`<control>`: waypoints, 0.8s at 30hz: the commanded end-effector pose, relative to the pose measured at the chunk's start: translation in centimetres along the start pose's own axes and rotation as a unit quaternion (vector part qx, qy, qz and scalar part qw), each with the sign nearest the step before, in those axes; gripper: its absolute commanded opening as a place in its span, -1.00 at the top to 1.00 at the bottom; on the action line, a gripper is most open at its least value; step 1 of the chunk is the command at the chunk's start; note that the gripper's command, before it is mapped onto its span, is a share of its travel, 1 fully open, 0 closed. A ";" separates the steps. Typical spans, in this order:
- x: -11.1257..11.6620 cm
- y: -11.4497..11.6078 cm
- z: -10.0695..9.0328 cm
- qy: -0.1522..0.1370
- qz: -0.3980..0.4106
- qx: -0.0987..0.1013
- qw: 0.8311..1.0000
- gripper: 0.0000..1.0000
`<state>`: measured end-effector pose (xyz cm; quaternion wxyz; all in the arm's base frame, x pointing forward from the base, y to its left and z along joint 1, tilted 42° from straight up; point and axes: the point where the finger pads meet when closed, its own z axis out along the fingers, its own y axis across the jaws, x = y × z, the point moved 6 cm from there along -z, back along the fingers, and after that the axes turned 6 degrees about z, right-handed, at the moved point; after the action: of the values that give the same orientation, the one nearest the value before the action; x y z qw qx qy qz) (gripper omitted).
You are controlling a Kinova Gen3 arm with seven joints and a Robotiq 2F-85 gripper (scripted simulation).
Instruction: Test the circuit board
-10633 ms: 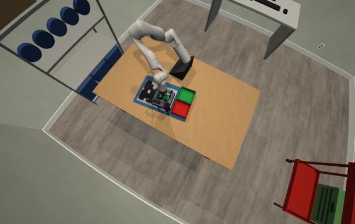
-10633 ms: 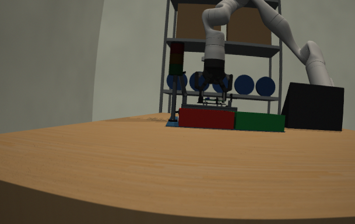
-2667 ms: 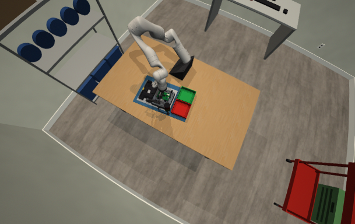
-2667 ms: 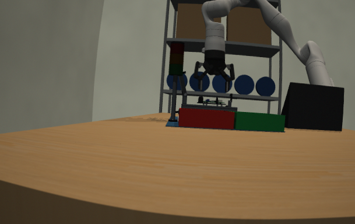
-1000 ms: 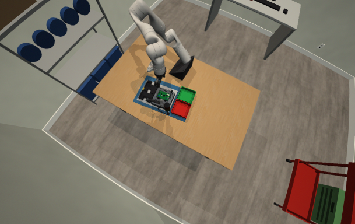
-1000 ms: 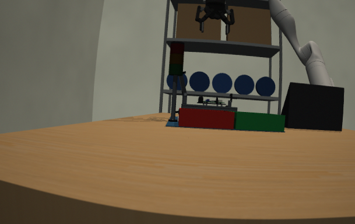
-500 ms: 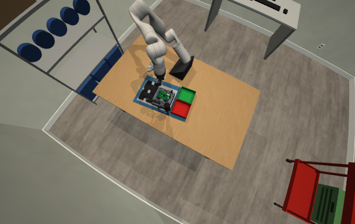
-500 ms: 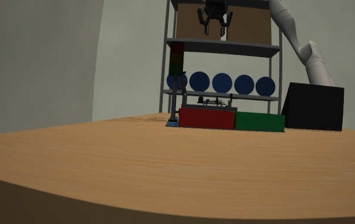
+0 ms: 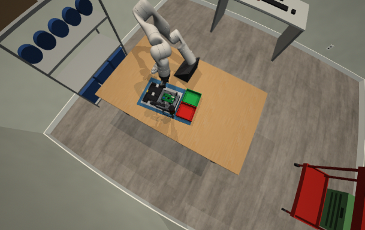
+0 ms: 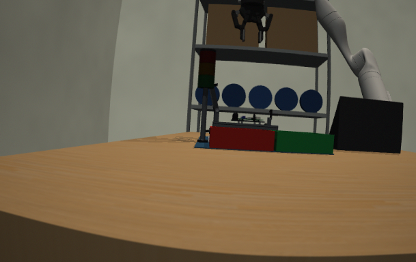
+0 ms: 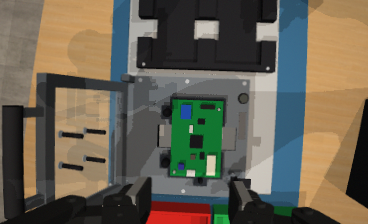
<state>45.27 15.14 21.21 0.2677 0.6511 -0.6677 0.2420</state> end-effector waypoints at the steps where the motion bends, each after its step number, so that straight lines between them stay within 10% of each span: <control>1: 0.0 0.0 -0.1 -0.001 0.000 0.001 1.000 0.01; 24: -0.3 -3.0 -0.1 -0.001 0.000 0.001 1.000 0.01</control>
<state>47.59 15.29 21.32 0.2665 0.6530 -0.6660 0.2427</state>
